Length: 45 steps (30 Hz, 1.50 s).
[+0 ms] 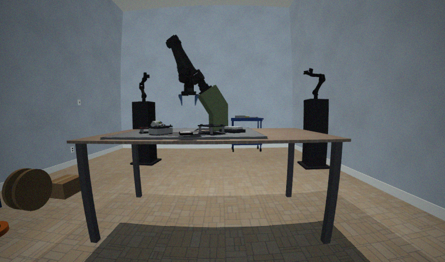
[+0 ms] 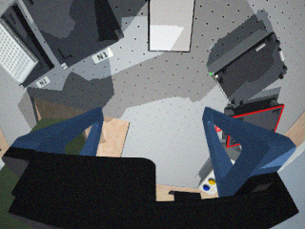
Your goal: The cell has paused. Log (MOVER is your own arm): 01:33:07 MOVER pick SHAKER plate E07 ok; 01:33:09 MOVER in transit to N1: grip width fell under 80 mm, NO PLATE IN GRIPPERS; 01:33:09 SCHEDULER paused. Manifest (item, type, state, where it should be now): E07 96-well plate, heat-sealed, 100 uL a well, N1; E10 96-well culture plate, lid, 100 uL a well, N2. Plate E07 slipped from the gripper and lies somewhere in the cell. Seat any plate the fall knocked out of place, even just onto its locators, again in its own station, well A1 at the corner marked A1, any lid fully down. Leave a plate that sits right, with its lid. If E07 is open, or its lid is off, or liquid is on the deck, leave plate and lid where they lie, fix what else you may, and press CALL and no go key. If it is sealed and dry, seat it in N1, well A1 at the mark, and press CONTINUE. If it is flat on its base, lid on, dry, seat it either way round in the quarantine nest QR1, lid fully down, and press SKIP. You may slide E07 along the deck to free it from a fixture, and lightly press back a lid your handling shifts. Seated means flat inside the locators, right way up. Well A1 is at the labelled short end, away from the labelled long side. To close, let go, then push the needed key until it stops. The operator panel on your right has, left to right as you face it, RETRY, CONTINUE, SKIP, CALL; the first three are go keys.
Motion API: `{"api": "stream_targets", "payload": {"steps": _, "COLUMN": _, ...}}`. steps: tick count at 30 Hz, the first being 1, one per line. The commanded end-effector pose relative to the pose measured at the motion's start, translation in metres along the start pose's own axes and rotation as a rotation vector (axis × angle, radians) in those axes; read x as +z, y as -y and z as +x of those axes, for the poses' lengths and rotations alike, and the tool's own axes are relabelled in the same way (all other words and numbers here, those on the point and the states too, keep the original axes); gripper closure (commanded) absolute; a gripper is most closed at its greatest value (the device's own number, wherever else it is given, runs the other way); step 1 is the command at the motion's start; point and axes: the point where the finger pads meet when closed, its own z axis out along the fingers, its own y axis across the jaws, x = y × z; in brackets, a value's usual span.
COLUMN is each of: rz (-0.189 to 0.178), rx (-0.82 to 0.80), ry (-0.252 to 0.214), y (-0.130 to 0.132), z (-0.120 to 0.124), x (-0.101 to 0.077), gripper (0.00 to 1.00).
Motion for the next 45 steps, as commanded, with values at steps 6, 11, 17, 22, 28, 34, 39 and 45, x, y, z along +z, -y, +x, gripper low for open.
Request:
{"api": "stream_targets", "payload": {"steps": 6, "rz": 0.013, "rx": 0.020, "ry": 0.019, "y": 0.017, "z": -0.037, "x": 0.023, "gripper": 0.00}}
{"api": "stream_targets", "payload": {"steps": 11, "rz": 0.012, "rx": 0.017, "ry": 0.019, "y": 0.021, "z": -0.056, "x": 0.038, "gripper": 0.00}}
{"api": "stream_targets", "payload": {"steps": 17, "rz": 0.012, "rx": 0.017, "ry": 0.018, "y": 0.025, "z": -0.071, "x": 0.050, "gripper": 0.00}}
{"api": "stream_targets", "payload": {"steps": 22, "rz": 0.012, "rx": 0.017, "ry": 0.018, "y": 0.030, "z": -0.091, "x": 0.065, "gripper": 0.00}}
{"api": "stream_targets", "payload": {"steps": 28, "rz": 0.012, "rx": 0.016, "ry": 0.017, "y": 0.036, "z": -0.114, "x": 0.082, "gripper": 0.00}}
{"api": "stream_targets", "payload": {"steps": 34, "rz": 0.004, "rx": 0.008, "ry": 0.005, "y": 0.037, "z": -0.126, "x": 0.094, "gripper": 0.00}}
{"api": "stream_targets", "payload": {"steps": 39, "rz": 0.011, "rx": 0.012, "ry": 0.023, "y": 0.039, "z": -0.145, "x": 0.096, "gripper": 0.00}}
{"api": "stream_targets", "payload": {"steps": 45, "rz": 0.011, "rx": 0.012, "ry": 0.023, "y": 0.039, "z": -0.145, "x": 0.096, "gripper": 0.00}}
